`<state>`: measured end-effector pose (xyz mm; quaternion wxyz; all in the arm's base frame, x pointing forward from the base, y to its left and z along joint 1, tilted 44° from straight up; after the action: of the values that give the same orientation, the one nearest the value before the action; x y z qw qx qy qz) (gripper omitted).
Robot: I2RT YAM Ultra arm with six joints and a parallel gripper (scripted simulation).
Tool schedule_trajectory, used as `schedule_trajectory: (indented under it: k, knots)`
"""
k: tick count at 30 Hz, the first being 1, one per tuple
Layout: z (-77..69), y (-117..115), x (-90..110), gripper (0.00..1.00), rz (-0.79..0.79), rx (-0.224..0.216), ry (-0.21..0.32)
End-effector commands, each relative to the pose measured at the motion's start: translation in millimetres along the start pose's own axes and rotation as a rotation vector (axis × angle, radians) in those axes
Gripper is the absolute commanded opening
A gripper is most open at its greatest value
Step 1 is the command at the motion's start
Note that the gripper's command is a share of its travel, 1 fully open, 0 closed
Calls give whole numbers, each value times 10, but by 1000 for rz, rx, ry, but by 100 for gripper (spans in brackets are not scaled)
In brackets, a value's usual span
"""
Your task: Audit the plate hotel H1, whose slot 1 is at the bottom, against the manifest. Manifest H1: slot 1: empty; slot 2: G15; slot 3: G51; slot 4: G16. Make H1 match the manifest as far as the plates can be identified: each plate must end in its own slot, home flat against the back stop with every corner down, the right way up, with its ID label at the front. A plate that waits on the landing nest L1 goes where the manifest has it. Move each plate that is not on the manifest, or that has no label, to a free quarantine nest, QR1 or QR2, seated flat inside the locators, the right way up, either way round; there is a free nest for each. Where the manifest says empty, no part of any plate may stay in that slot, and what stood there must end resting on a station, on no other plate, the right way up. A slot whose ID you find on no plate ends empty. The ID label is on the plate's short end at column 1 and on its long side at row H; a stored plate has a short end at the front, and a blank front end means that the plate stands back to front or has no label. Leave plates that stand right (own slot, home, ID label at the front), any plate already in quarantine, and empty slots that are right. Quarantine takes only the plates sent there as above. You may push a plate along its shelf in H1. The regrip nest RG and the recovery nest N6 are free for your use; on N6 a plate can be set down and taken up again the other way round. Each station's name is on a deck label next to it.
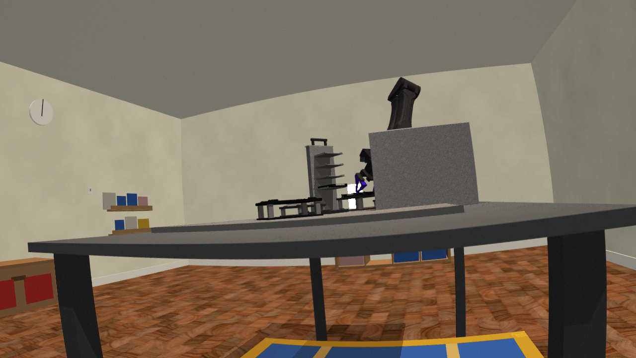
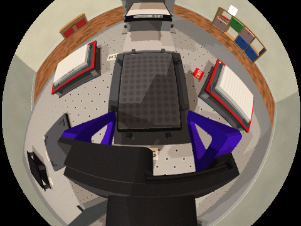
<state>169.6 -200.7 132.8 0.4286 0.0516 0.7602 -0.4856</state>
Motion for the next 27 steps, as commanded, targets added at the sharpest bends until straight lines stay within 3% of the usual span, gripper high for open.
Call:
schedule_trajectory:
  k: [1,27]
  knots:
    - [-34,23,-2,100,-2,-16,14]
    - [-310,-40,-240,100,-1,-16,14]
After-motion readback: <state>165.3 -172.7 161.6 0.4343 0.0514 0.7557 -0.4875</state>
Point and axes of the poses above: the point where the finger pads meet when closed, its own z axis out along the fingers, its own y axis across the jaws, x = y × z, the point moved 6 cm from there along -z, back along the fingers, and after that the axes turned 13 degrees about -z, right-handed, at the moved point
